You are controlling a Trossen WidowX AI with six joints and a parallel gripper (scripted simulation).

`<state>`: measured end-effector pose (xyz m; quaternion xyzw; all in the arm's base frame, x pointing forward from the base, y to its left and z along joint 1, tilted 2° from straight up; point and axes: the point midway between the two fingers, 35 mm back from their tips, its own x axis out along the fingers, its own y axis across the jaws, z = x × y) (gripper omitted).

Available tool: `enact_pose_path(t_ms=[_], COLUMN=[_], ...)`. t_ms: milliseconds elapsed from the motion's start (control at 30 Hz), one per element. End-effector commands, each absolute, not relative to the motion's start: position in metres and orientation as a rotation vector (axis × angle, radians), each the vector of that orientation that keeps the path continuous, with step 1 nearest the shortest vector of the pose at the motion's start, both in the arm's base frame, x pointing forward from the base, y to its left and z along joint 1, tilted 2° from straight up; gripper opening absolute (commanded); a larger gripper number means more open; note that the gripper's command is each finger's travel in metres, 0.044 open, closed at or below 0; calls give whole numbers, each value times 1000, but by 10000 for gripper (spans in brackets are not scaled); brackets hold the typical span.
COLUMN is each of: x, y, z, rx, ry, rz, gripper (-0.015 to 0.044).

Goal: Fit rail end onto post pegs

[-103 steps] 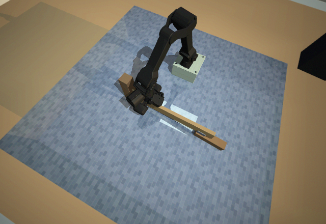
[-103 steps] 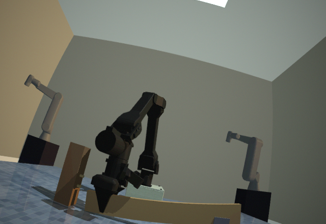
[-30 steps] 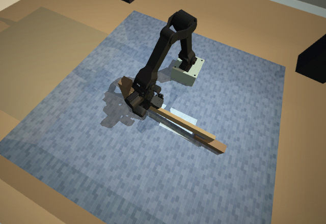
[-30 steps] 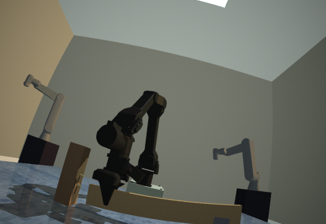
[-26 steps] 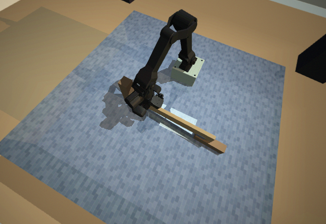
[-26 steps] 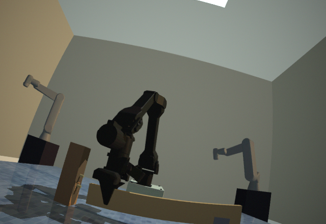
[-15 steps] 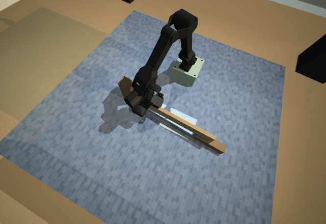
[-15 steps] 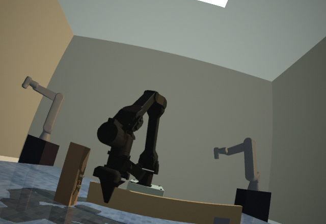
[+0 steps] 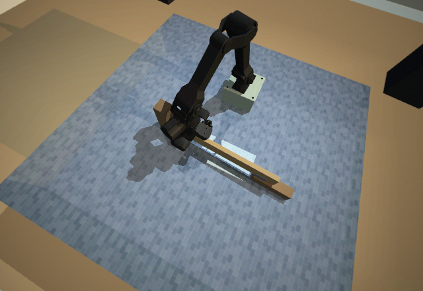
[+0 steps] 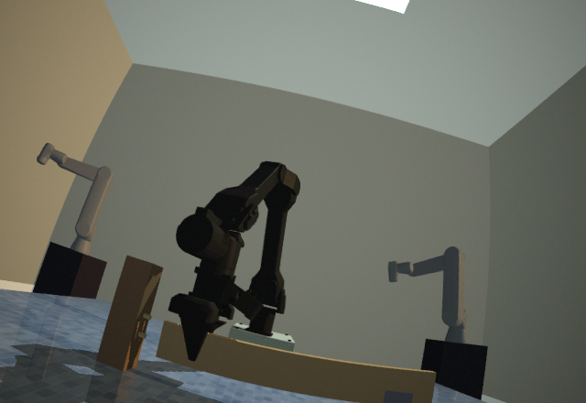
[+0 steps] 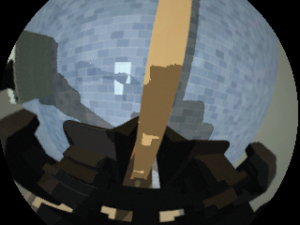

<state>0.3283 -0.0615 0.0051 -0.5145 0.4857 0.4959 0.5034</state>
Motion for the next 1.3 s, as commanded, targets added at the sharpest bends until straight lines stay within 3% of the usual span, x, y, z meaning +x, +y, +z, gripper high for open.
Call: enact_pose_path(t_ms=[0, 1267], x=[332, 330], y=[-61, -61], z=[12, 13], rx=[-1247, -1247], ry=[1159, 1159], rz=[1188, 1188], gripper=[0, 0])
